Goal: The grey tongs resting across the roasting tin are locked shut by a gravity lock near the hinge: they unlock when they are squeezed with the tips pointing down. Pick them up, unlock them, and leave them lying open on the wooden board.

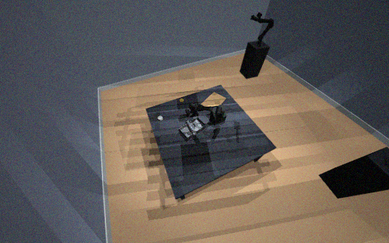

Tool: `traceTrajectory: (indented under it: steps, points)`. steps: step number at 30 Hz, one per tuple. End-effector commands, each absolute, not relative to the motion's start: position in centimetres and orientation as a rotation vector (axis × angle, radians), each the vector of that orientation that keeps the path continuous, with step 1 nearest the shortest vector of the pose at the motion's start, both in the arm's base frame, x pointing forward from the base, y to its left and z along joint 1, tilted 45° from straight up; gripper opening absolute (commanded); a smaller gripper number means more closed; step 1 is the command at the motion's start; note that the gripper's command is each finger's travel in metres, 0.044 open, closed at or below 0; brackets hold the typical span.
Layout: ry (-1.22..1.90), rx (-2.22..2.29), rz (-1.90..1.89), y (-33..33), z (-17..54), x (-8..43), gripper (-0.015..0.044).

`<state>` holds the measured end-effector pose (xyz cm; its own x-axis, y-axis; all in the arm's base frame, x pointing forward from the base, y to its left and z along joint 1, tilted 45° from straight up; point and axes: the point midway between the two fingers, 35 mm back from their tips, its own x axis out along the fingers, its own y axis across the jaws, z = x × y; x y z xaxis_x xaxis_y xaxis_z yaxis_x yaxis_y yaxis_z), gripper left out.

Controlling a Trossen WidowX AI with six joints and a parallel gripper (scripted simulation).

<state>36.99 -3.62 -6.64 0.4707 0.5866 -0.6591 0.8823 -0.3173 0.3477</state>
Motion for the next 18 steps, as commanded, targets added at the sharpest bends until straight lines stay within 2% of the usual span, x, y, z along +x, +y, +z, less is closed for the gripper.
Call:
traceTrajectory:
  steps: [1, 18]
  points:
    - [1.371, 1.947, -0.435, 1.6, -7.9, 35.7, 0.0260]
    - [1.402, 1.929, -0.412, 3.6, -7.5, 35.1, 0.0260]
